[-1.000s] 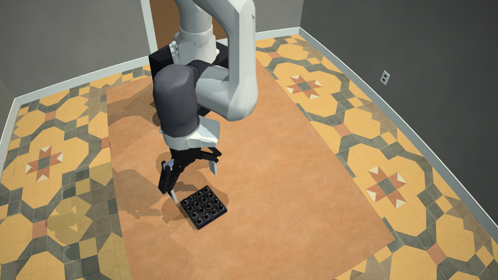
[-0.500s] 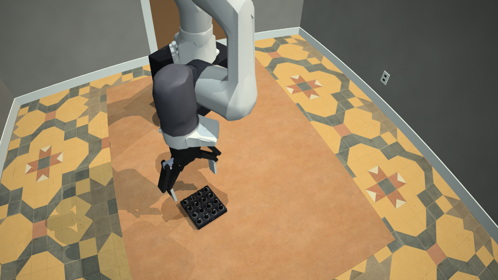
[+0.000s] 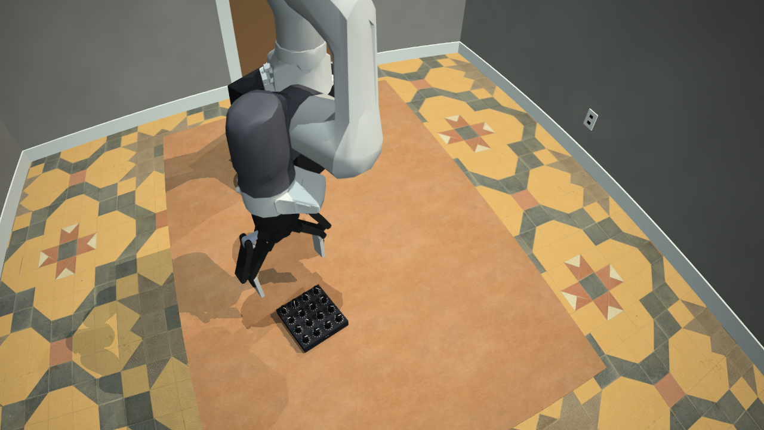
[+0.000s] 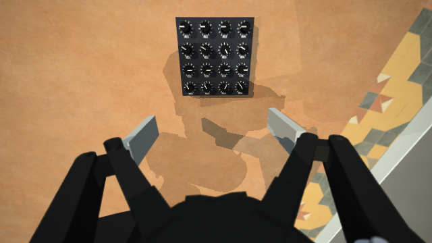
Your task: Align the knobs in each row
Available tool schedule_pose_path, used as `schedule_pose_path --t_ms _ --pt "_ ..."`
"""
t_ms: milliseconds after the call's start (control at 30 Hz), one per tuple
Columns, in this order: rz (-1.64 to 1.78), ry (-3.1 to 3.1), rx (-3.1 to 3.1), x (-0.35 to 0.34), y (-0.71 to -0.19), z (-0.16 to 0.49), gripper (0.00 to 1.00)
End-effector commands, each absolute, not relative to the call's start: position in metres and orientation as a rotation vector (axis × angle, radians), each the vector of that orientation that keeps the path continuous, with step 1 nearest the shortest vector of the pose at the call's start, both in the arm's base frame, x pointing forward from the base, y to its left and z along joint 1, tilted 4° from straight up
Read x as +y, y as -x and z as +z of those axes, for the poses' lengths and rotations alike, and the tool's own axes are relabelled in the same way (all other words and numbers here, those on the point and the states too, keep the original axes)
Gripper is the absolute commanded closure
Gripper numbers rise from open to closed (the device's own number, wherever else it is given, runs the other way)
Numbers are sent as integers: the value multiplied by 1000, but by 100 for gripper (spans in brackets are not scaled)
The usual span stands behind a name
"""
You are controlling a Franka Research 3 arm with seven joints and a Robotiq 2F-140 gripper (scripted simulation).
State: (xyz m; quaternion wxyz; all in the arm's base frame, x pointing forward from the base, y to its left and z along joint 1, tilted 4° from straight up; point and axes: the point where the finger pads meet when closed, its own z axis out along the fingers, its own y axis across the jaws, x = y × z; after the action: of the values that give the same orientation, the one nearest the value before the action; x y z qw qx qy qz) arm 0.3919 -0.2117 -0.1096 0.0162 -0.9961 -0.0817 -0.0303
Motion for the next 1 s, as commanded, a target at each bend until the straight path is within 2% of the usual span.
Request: schedule_pose_path --t_ms 0,967 --pt "-112 3105 -294 -215 -388 -108 0" --pt "-112 3105 -294 -217 -374 -110 0"
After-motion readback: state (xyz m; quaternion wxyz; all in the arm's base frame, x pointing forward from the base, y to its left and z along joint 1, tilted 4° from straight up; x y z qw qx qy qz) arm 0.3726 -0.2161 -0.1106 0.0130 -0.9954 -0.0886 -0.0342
